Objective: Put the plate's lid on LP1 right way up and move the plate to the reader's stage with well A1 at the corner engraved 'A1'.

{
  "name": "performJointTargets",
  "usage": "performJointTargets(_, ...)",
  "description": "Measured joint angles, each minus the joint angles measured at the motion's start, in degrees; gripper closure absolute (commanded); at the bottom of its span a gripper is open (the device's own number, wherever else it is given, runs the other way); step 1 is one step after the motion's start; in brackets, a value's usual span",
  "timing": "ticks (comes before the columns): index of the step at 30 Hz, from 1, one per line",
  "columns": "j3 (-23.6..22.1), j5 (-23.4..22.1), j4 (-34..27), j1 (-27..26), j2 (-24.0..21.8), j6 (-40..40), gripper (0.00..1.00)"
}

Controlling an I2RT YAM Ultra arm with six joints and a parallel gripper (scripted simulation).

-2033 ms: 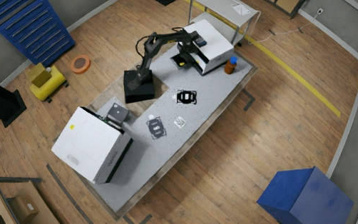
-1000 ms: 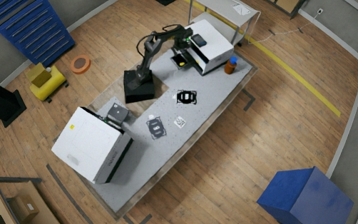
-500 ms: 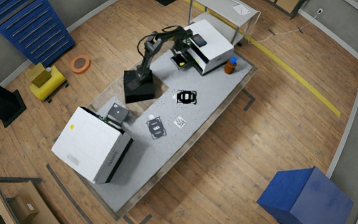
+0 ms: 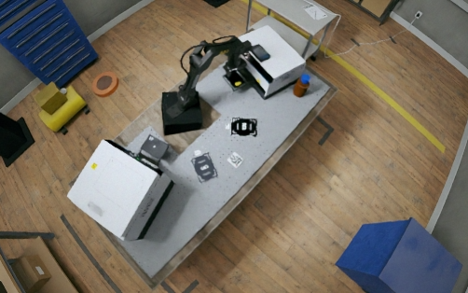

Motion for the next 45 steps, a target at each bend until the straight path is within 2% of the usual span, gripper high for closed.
performJointTargets(45, -8.1, -0.3, 11.4, -1.1, 3.1, -1.1, 0.00)
